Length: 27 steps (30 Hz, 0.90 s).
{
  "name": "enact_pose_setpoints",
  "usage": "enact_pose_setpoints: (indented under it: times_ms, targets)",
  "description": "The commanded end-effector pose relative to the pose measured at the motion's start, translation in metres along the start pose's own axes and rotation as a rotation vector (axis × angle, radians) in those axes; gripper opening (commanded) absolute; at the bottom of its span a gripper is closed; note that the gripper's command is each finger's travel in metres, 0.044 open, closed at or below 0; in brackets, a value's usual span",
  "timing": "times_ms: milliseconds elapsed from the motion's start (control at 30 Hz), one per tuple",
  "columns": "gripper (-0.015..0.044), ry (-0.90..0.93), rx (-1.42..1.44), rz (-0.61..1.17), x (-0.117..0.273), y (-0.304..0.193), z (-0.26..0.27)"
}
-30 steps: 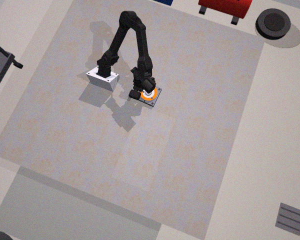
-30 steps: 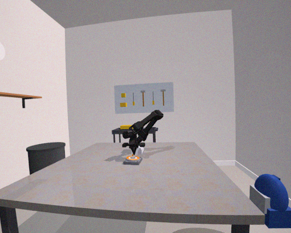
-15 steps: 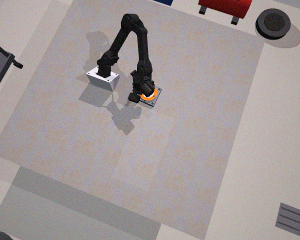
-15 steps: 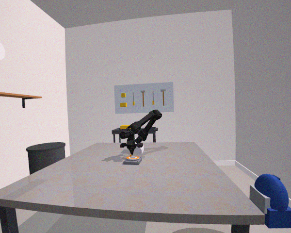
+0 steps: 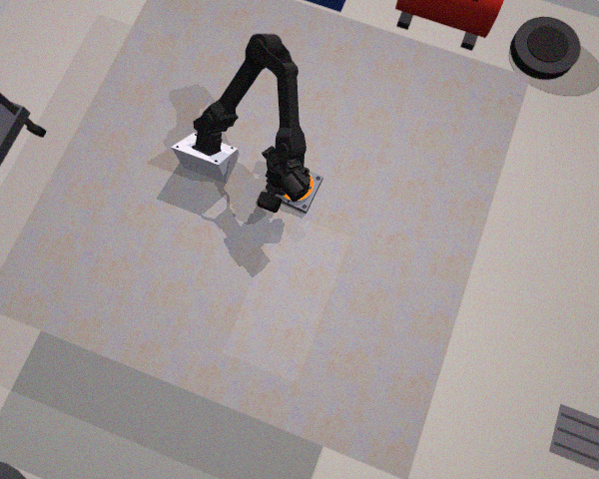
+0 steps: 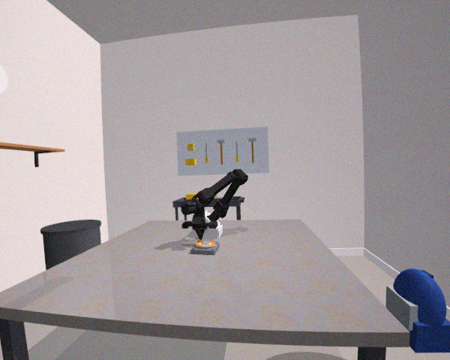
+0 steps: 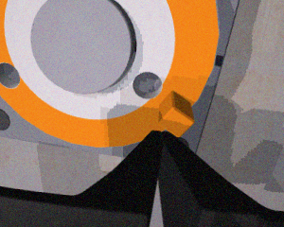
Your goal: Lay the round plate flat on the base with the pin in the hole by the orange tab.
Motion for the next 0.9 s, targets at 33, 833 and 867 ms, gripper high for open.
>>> enact_pose_setpoints:
  times_ms: [33,833,867]
  targets:
    - [0.0000,-0.004,0.010,-0.006,0.002,0.007,-0.004]
    - [0.0000,-0.004,0.011,-0.007,0.004,0.023,-0.010]
    - [0.0000,-0.004,0.011,-0.007,0.004,0.023,-0.010]
Point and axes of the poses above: the point midway between the two fingers, 35 mm back from their tips, its own x axis back along the fingers, its own z axis across the jaws, y = z × x, the point moved 9 cm from there along x, back along the fingers, and after that the axes turned 7 degrees about -x, right-handed, at the moved point
